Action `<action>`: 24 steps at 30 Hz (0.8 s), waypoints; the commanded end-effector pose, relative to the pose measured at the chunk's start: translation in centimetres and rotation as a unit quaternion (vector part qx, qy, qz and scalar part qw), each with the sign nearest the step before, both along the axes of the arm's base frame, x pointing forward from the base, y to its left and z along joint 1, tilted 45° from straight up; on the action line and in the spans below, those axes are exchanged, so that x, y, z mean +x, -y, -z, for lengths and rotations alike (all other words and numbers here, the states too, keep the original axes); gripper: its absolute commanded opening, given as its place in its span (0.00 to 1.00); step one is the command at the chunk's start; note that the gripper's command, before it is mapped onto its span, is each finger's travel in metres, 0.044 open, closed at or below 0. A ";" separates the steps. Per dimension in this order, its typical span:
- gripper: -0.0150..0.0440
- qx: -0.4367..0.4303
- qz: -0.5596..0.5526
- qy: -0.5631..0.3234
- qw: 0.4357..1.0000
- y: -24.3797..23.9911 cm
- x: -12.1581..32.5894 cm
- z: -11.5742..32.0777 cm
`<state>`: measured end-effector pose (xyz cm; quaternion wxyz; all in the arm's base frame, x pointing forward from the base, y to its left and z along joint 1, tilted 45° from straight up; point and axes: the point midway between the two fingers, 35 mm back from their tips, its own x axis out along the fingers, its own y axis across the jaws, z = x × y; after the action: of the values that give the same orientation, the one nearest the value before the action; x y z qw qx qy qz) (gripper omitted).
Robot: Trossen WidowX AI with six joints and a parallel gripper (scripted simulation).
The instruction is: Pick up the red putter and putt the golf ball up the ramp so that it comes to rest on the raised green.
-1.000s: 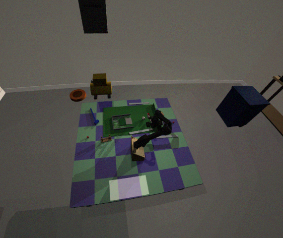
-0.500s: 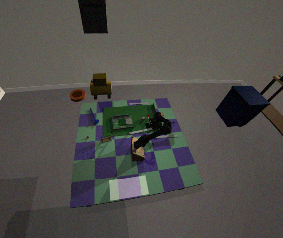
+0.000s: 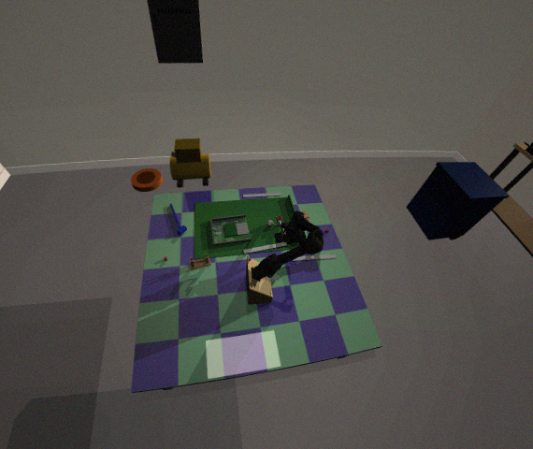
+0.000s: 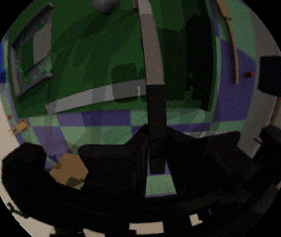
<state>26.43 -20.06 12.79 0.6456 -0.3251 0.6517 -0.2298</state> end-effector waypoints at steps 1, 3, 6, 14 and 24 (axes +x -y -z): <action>0.25 0.001 -0.003 0.004 1.000 0.8 0.4 -0.9; 0.25 0.002 -0.004 0.003 1.000 1.4 0.5 -1.5; 0.25 0.002 -0.005 0.003 1.000 1.7 0.6 -1.7; 0.25 0.006 0.000 0.002 1.000 -0.7 0.5 1.0; 0.25 0.005 -0.005 0.001 1.000 -7.8 -1.5 8.3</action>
<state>25.62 -13.08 5.44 0.6485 -0.3242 0.6544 -0.2148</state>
